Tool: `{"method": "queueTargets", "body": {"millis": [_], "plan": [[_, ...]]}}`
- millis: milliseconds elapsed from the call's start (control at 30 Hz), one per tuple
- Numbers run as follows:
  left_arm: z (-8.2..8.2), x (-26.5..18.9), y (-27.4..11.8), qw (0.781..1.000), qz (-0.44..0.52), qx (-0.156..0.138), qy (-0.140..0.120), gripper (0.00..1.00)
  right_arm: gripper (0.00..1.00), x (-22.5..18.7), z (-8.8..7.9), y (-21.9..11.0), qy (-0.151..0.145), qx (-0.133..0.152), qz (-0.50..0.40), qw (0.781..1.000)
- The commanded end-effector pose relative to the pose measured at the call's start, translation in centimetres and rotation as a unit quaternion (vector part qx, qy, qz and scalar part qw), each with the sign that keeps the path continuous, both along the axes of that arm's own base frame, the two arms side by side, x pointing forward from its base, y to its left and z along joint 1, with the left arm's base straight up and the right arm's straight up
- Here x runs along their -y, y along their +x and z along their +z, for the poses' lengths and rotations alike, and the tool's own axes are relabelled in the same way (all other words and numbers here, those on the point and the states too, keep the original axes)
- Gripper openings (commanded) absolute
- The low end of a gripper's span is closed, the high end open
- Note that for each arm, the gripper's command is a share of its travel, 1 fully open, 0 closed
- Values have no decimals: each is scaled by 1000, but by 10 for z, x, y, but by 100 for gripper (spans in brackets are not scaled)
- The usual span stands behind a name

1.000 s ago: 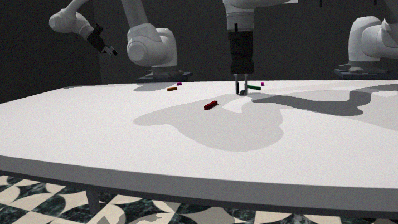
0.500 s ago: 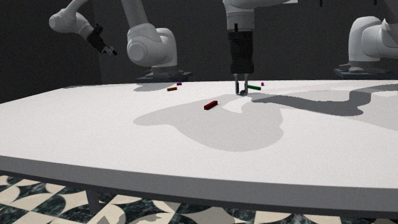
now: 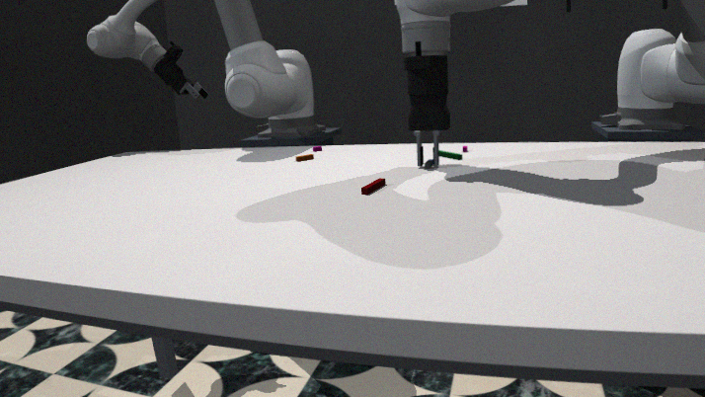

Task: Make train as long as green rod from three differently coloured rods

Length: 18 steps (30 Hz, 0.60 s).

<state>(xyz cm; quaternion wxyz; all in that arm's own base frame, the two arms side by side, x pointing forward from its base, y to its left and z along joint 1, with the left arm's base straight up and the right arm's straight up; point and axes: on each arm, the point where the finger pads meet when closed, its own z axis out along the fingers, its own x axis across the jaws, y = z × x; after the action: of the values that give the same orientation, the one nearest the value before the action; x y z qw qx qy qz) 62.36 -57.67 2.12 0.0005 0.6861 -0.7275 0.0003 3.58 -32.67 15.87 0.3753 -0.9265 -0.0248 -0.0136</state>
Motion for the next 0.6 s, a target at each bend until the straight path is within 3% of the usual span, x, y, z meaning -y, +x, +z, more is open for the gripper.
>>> {"method": "queueTargets", "body": {"millis": [0,33,567], "plan": [[-4,-3,2,1000,0,1,0,54,100,-3,0,-3,8,-3,1,1000],[-4,-3,2,1000,0,1,0,24,100,-3,0,-3,8,-3,1,1000],[-4,-3,2,1000,0,1,0,24,100,-3,0,-3,8,-3,1,1000]]}}
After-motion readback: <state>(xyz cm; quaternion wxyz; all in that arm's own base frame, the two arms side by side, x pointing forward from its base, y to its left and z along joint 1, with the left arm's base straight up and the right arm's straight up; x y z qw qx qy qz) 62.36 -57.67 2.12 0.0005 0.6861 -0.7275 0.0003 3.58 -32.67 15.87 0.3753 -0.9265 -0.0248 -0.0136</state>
